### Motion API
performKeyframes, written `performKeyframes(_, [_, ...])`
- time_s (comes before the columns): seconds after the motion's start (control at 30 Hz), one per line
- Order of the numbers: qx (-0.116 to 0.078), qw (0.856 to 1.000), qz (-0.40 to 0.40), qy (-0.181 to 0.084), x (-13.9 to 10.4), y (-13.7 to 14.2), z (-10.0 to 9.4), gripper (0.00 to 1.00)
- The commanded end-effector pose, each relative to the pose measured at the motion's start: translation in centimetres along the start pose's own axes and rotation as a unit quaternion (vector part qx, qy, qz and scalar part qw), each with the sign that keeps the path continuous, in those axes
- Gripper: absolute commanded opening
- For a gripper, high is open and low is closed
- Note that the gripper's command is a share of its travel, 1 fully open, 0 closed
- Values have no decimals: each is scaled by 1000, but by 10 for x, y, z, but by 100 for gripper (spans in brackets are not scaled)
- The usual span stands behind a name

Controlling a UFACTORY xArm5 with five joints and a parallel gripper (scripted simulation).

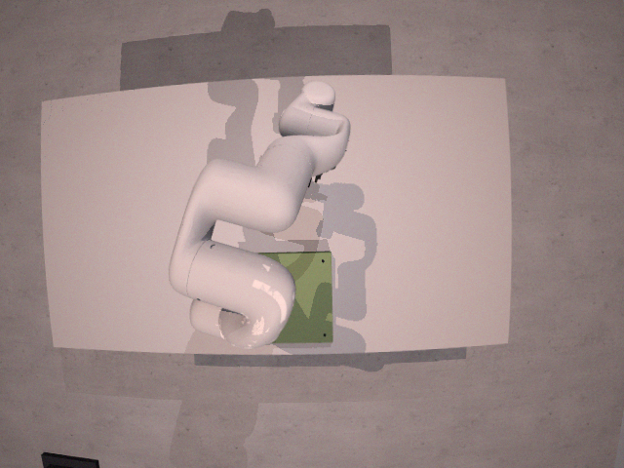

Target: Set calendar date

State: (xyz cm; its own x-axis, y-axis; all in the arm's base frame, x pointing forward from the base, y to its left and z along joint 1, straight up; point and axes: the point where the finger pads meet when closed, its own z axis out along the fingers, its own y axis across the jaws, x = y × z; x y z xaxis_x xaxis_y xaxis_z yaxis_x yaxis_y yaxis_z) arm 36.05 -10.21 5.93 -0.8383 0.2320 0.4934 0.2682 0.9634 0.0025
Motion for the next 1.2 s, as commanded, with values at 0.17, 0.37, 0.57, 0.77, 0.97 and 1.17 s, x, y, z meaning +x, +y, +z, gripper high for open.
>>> performKeyframes(0.17, [0,998,0,-67,1,0,-1,71])
performKeyframes(0.37, [0,993,0,-120,4,0,-1,71])
performKeyframes(0.57, [1,991,0,-137,5,0,-1,71])
performKeyframes(0.77, [1,980,0,-201,6,0,1,71])
performKeyframes(0.97, [1,969,0,-245,9,0,1,71])
performKeyframes(1.17, [1,968,0,-252,10,0,1,100])
